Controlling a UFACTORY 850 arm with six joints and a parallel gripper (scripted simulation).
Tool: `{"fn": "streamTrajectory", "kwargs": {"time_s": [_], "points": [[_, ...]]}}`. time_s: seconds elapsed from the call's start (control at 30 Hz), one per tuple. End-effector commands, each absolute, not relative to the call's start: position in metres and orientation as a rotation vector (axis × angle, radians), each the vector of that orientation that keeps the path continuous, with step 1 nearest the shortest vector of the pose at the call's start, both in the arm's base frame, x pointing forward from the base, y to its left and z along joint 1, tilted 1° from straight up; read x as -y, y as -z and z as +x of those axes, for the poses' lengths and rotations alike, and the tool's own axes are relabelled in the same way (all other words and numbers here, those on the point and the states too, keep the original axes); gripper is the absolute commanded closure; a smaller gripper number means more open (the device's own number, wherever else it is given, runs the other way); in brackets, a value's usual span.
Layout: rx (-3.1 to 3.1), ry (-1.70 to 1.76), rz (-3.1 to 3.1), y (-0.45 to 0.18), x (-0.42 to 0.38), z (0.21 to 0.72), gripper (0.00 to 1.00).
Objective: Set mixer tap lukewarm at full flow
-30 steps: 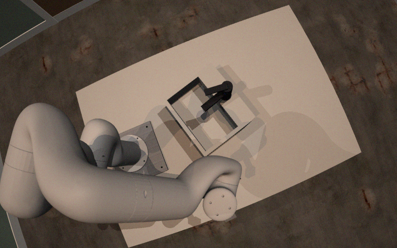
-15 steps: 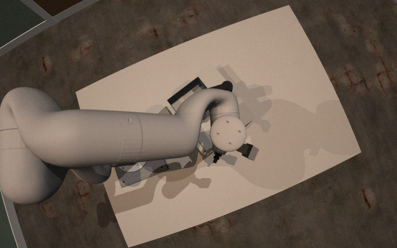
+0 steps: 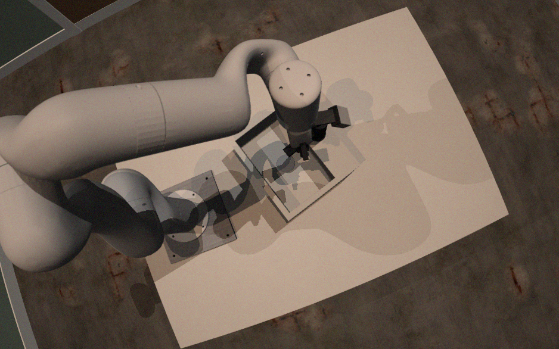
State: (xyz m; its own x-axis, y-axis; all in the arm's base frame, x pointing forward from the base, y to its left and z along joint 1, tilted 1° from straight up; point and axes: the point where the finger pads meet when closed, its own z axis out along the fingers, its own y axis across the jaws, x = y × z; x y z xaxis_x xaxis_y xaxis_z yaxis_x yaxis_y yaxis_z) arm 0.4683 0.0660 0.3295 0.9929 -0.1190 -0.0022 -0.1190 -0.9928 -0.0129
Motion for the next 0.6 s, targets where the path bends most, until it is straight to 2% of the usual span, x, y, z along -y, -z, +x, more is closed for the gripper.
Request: {"fn": "streamTrajectory", "kwargs": {"time_s": [0.0,0.13,0.17,0.57], "points": [[-0.054,-0.003,-3.127,-0.3387,-0.0992,0.4694,0.00],[-0.054,-0.003,-3.127,-0.3387,-0.0992,0.4694,0.00],[-0.054,-0.003,-3.127,-0.3387,-0.0992,0.4694,1.00],[-0.054,-0.003,-3.127,-0.3387,-0.0992,0.4694,1.00]]}}
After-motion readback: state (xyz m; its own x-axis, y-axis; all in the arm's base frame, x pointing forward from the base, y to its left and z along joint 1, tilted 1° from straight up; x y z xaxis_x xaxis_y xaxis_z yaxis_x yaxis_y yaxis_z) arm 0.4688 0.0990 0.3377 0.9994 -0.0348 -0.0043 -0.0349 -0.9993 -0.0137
